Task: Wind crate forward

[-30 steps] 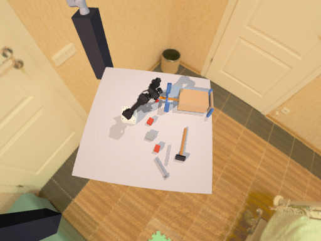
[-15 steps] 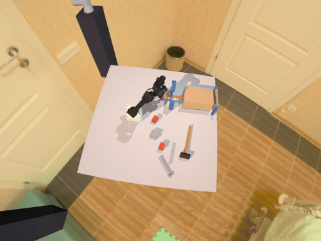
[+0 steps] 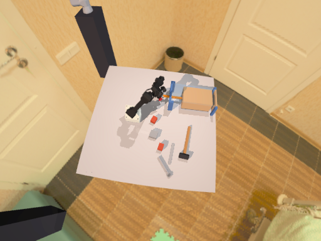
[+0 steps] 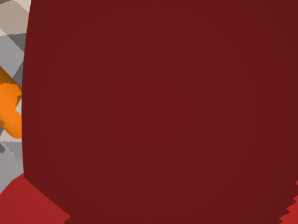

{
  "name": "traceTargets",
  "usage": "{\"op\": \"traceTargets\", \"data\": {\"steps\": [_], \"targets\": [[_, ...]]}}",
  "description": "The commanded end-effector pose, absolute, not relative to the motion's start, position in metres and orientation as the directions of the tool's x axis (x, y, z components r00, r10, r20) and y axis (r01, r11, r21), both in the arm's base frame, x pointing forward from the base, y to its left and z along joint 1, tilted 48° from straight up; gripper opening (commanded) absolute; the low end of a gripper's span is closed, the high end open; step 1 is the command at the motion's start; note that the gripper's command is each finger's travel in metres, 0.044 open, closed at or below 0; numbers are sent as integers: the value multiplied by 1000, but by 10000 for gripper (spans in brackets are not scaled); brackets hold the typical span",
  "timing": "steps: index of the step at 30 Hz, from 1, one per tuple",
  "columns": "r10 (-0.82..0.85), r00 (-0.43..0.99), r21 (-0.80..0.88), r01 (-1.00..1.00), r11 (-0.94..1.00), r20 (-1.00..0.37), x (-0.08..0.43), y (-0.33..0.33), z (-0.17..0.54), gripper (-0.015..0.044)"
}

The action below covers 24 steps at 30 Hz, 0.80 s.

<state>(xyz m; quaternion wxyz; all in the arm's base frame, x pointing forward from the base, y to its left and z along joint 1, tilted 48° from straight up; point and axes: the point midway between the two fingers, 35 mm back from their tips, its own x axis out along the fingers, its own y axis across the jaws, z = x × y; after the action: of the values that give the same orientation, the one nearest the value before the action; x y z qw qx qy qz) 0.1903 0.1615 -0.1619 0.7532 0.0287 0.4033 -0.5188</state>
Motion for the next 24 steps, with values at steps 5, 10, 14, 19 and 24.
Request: {"op": "traceTargets", "data": {"steps": [5, 10, 14, 19, 24], "targets": [[-760, 127, -361, 823, 439, -637, 189, 158, -164, 0], [-757, 132, -407, 777, 480, -640, 192, 159, -165, 0], [-754, 135, -434, 748, 503, -642, 194, 160, -166, 0], [-754, 136, -442, 738, 510, -643, 194, 160, -166, 0], [-752, 138, -461, 715, 526, -645, 195, 161, -167, 0]]}}
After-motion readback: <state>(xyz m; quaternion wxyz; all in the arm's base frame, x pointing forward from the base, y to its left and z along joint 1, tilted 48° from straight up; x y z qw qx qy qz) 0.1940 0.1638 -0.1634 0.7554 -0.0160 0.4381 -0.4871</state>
